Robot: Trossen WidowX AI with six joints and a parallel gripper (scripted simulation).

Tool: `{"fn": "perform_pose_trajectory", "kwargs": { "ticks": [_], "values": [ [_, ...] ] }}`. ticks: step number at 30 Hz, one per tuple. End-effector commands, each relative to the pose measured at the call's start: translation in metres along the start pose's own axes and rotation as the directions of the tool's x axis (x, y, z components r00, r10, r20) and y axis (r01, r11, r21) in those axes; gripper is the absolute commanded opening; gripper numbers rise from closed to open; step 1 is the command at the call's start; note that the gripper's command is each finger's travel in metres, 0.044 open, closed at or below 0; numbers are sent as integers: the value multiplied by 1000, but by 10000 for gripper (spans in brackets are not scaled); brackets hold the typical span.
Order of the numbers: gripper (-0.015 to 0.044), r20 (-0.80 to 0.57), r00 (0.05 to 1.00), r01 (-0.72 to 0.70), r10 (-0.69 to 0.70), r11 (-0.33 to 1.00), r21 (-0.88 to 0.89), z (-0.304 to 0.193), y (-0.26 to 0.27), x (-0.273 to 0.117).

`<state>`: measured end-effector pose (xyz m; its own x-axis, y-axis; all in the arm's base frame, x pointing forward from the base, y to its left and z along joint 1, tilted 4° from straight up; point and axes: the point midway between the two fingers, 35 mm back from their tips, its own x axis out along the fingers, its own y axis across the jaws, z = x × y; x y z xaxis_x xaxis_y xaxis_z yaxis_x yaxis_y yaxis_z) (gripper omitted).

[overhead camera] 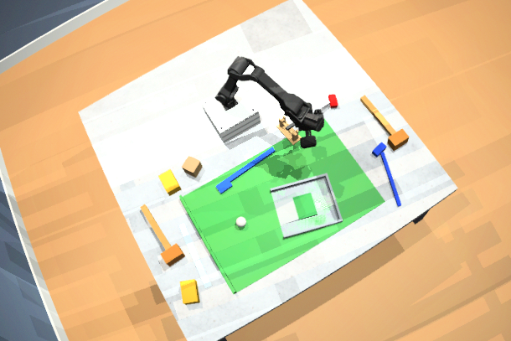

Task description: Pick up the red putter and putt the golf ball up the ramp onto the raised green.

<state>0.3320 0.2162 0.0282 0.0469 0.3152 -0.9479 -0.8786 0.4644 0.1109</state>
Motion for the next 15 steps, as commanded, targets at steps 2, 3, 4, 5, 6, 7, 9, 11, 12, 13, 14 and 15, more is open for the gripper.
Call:
{"fn": "perform_pose_trajectory", "kwargs": {
  "ticks": [2, 3, 4, 5, 6, 7, 9, 11, 12, 13, 14, 15],
  "values": [
    [440, -155, 988, -51, -4, 935, -350, -31, 64, 19],
    [440, -191, 982, -76, -10, 897, -435, -40, 78, 23],
    [440, -219, 976, -98, -16, 861, -500, -48, 89, 25],
    [440, -235, 972, -112, -21, 836, -537, -53, 95, 26],
    [440, -240, 970, -117, -23, 828, -549, -55, 97, 27],
    [440, -240, 970, -117, -23, 828, -549, -55, 97, 27],
    [440, -240, 970, -117, -23, 828, -549, -54, 97, 27],
    [440, -240, 971, -116, -22, 828, -549, -50, 98, 28],
    [440, -240, 971, -116, -22, 828, -549, -51, 98, 30],
    [440, -240, 971, -116, -22, 828, -549, -52, 97, 33],
    [440, -240, 971, -116, -22, 828, -549, -53, 97, 37],
    [440, -240, 971, -116, -22, 828, -549, -56, 96, 43]
  ]
}}
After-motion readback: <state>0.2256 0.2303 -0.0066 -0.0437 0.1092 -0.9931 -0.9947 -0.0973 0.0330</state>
